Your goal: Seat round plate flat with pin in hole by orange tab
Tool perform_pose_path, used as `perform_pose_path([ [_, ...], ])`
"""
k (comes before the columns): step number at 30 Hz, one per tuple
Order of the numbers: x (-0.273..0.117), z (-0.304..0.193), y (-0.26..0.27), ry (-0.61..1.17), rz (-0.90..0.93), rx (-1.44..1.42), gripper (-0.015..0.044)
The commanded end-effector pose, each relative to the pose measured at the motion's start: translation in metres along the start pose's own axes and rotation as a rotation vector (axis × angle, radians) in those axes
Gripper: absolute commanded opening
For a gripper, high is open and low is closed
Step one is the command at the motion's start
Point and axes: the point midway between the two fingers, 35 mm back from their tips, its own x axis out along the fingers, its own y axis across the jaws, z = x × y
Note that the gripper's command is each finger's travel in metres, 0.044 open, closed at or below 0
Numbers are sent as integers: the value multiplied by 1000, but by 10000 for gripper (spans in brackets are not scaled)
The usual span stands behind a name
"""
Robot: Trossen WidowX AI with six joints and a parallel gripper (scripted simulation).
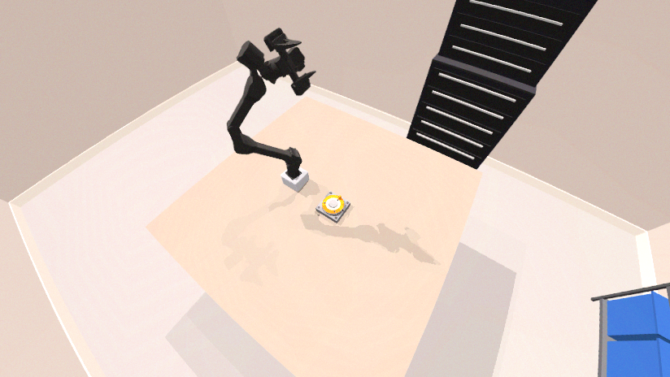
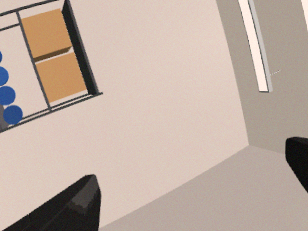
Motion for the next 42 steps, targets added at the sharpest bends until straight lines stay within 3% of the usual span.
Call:
perform_pose_path([
  [1,2,4,3,-4,6,-4,374],
  [4,24,46,55,-51,117,-43,295],
  [9,38,65,96,-66,215,-41,164],
  [15,64,80,199,-11,479,49,6],
  [26,61,50,346,269,882,319,0],
  [34,13,6,452,696,1197,587,0],
  [40,-61,-34,516,1277,1370,843,0],
  [42,-73,-39,522,1376,1382,878,0],
])
